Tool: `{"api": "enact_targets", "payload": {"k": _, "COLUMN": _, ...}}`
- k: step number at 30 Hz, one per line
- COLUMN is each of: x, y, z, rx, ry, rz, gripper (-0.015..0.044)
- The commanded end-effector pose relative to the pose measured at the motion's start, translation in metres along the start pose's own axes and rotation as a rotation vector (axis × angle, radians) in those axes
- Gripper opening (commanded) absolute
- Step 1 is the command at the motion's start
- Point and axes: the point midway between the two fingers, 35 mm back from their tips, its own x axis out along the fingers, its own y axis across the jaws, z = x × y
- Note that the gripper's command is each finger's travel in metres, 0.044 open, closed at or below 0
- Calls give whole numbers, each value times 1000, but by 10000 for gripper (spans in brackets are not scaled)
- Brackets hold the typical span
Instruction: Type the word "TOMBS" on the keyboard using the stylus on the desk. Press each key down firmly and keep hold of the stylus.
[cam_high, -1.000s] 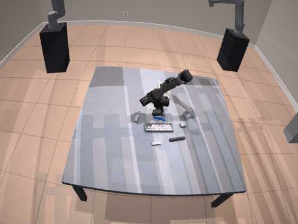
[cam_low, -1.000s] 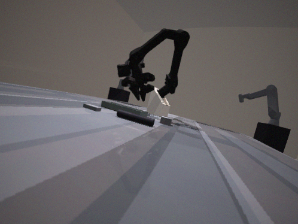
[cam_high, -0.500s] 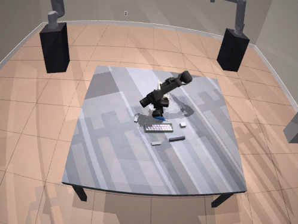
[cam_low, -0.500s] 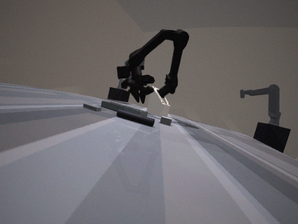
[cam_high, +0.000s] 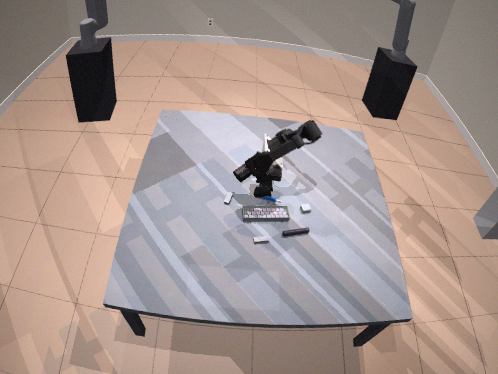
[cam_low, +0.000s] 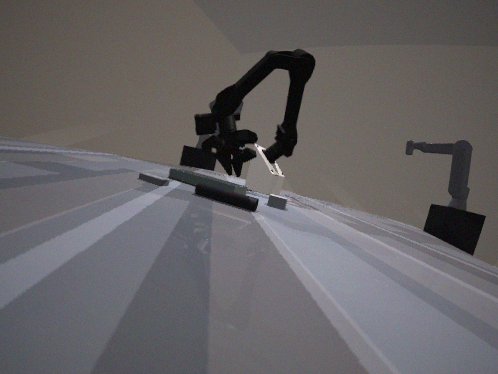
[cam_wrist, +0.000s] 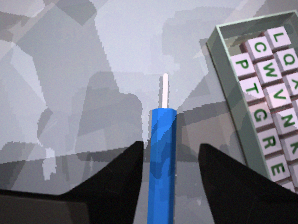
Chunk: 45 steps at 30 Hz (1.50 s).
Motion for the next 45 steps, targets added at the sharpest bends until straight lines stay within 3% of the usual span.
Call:
{"api": "enact_targets", "payload": {"k": 1, "x": 4, "y": 2, "z": -1, "rx": 7, "ry": -4, "rz": -1, "gripper": 150}}
{"api": "enact_targets", "payload": {"k": 41, "x": 32, "y": 3, "z": -17, "rx": 8, "ry": -7, "rz": -1, "gripper": 150}}
{"api": "enact_targets", "payload": {"k": 45, "x": 31, "y": 1, "z": -17, "rx": 2, "ry": -2, "rz": 1, "gripper": 45}}
